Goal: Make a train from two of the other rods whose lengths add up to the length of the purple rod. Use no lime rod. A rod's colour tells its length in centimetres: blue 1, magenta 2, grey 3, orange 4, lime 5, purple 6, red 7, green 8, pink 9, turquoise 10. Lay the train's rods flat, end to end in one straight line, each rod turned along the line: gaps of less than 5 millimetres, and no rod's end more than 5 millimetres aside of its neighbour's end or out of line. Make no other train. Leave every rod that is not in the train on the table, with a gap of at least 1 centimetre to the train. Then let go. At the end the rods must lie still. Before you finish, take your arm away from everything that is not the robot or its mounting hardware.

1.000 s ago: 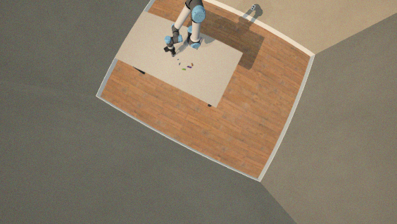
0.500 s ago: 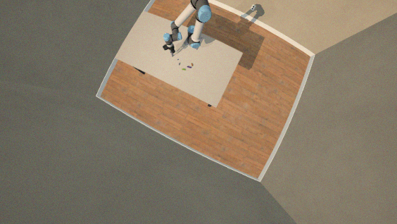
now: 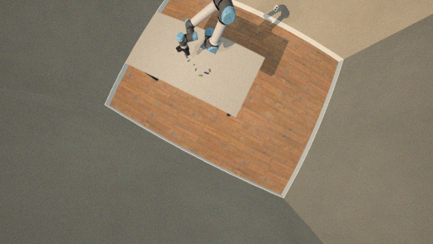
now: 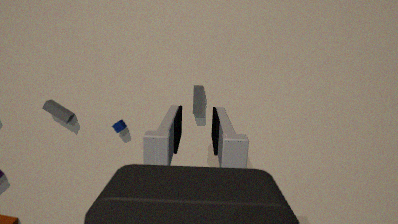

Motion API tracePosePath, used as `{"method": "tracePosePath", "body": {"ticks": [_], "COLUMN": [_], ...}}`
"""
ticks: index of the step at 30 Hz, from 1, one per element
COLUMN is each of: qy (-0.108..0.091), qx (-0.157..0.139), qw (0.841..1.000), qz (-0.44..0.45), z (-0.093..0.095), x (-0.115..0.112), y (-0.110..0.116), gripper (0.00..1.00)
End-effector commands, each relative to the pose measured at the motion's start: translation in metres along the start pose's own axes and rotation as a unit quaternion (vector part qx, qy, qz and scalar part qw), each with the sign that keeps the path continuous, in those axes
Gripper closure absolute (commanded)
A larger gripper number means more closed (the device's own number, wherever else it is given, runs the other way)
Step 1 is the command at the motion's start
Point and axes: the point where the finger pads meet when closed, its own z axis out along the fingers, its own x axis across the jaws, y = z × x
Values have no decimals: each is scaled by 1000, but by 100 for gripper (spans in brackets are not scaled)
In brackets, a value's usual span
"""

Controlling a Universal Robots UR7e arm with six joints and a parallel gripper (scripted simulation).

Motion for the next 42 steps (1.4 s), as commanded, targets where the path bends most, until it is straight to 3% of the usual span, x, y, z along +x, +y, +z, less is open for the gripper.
{"method": "tracePosePath", "body": {"ticks": [1, 25, 33, 39, 41, 42], "qy": [0, 0, 0, 0, 0, 0], "qx": [0, 0, 0, 0, 0, 0], "qw": [1000, 1000, 989, 966, 966, 956], "qz": [0, -6, -146, -258, -258, -293], "z": [-2, -2, 3, 8, 8, 10], "x": [0, -2, -44, -80, -80, -91], "y": [0, 0, -2, 0, 0, 2], "gripper": [0, 0, 0, 0, 0, 0]}}
